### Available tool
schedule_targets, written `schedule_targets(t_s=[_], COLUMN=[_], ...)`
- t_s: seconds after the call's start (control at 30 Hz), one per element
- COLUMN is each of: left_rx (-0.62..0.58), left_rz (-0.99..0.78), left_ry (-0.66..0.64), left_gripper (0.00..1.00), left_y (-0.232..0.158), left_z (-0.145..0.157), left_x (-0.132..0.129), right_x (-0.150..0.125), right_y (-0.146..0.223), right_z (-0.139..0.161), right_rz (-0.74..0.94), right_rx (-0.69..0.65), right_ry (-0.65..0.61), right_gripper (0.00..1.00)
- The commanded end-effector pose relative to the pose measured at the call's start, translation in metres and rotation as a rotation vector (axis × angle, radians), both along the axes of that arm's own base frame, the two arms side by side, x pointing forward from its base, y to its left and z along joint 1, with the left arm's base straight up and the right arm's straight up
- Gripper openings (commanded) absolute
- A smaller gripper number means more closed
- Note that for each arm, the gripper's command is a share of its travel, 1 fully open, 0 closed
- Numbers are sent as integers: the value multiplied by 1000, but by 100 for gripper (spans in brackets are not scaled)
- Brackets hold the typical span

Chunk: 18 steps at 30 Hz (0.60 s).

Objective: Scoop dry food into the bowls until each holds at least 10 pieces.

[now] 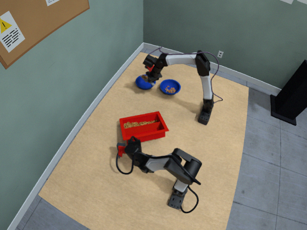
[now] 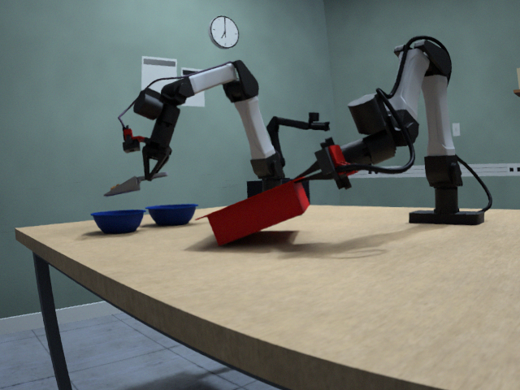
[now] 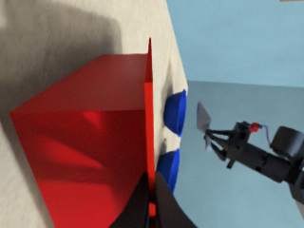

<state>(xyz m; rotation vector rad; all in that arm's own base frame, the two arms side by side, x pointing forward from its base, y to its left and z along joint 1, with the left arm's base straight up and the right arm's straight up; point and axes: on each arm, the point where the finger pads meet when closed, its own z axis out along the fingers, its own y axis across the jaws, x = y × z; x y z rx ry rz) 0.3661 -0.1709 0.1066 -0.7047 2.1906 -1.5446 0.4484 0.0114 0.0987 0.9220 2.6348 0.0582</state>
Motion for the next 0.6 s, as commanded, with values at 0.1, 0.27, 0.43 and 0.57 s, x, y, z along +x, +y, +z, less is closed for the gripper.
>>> schedule_targets(t_s=[0.1, 0.27, 0.43, 0.57], left_rx=[-12, -12, -12, -12], left_rz=[-29, -29, -29, -29], left_ry=[-139, -139, -139, -139], left_gripper=[0, 0, 0, 0], left_y=[-7, -7, -7, -7], left_z=[39, 39, 39, 39], left_x=[11, 11, 11, 11], right_x=[11, 14, 14, 19], right_y=[-2, 3, 3, 0], right_z=[17, 27, 31, 31], right_rz=[-98, -133, -134, -140], right_rx=[66, 102, 103, 95], right_ry=[-14, -22, -30, -48], right_gripper=[0, 0, 0, 0])
